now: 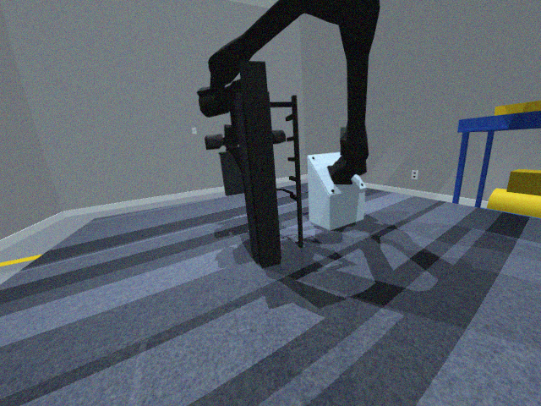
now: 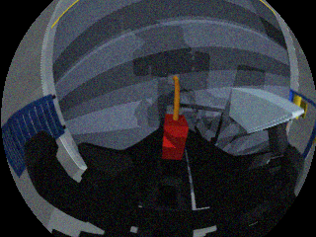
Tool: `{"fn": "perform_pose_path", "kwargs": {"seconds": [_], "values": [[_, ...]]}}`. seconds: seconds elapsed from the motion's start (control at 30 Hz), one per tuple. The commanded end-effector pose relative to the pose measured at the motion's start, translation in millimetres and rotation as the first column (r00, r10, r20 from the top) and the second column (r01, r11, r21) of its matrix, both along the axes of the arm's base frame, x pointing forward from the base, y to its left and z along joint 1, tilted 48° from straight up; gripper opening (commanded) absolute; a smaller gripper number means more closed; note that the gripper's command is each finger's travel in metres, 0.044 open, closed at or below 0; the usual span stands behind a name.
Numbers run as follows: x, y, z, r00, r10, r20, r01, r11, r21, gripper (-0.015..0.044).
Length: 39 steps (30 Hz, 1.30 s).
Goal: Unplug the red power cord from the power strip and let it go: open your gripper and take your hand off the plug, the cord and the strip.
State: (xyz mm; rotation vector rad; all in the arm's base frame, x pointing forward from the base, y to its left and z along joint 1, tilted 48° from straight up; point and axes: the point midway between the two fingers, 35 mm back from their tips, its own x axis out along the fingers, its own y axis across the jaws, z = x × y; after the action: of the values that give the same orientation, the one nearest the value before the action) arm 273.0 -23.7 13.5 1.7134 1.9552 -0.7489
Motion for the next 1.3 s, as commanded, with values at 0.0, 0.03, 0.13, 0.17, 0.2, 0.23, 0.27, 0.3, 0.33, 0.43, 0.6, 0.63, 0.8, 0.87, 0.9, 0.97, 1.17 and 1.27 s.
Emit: {"fn": "perform_pose_path", "kwargs": {"seconds": [0.0,0.03,0.13,0.17,0.2,0.23,0.27,0.3,0.33,0.43,0.6,0.63,0.8,0.87,0.9,0.97,1.17,1.27], "values": [[0,-27,-18,1.0,-0.007,0.002,0.007,0.998,-0.058,0.0],[0,-28,-19,1.0,-0.007,0.002,0.007,0.998,-0.058,0.0],[0,-32,-21,1.0,-0.008,0.002,0.008,0.998,-0.058,0.0],[0,-33,-22,1.0,-0.008,0.002,0.008,0.998,-0.058,0.0],[0,-34,-23,1.0,-0.008,0.002,0.008,0.998,-0.058,0.0],[0,-36,-24,1.0,-0.008,0.002,0.008,0.998,-0.058,0.0],[-1,-37,-25,1.0,-0.008,0.002,0.008,0.998,-0.058,0.0],[-1,-38,-26,1.0,-0.008,0.002,0.008,0.998,-0.058,0.0],[-1,-40,-27,1.0,-0.008,0.002,0.008,0.998,-0.058,0.0],[-2,-44,-30,1.0,-0.008,0.002,0.008,0.998,-0.058,0.0],[-4,-40,-29,1.0,-0.009,0.001,0.009,0.998,-0.054,0.0079],[-5,-39,-29,1.0,-0.009,0.001,0.009,0.999,-0.054,0.0105],[-5,-39,-29,1.0,-0.009,0.001,0.009,0.999,-0.054,0.0236],[-5,-39,-29,1.0,-0.009,0.001,0.009,0.999,-0.054,0.0289],[-5,-39,-29,1.0,-0.009,0.001,0.009,0.999,-0.054,0.0315],[-5,-39,-29,1.0,-0.009,0.001,0.009,0.999,-0.054,0.0367],[-3,-74,-53,1.0,-0.009,0.002,0.01,0.998,-0.058,0.044],[-5,-90,-64,1.0,-0.009,0.002,0.009,0.998,-0.058,0.044]]}}
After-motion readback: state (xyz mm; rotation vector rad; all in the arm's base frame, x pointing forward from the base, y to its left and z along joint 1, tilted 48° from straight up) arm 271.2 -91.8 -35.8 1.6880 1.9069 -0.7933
